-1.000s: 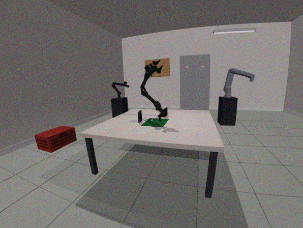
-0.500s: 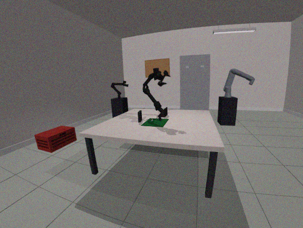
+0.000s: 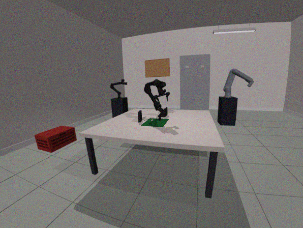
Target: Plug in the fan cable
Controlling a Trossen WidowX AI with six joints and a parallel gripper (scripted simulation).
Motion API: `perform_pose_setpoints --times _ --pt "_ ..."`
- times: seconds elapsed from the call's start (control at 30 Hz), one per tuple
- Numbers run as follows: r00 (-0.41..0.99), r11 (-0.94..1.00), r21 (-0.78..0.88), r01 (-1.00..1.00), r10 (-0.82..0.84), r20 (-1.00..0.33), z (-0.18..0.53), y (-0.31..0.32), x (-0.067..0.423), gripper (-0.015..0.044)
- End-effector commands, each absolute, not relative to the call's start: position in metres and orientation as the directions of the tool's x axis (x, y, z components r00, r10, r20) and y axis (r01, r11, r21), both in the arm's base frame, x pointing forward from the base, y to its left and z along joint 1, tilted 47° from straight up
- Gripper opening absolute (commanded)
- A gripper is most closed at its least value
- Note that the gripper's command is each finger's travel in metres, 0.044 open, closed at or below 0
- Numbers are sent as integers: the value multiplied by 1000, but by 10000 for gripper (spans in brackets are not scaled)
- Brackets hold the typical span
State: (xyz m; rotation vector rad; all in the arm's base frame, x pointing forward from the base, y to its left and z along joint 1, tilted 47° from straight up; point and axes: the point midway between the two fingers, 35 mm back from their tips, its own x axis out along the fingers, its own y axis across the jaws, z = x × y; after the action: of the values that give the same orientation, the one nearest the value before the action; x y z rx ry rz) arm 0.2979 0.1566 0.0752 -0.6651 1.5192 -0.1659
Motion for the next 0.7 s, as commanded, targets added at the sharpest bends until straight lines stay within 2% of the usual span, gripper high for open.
perform_pose_setpoints --times 0.0,0.07,0.4,0.67 --pt "-84 668 -582 -464 -687 -722 67 100 287 440" --pt "-113 640 -584 -499 -716 -689 66 90 285 440" --pt "-113 641 -584 -499 -716 -689 62 86 285 440" --pt "-111 640 -585 -498 -717 -688 3 24 276 440"
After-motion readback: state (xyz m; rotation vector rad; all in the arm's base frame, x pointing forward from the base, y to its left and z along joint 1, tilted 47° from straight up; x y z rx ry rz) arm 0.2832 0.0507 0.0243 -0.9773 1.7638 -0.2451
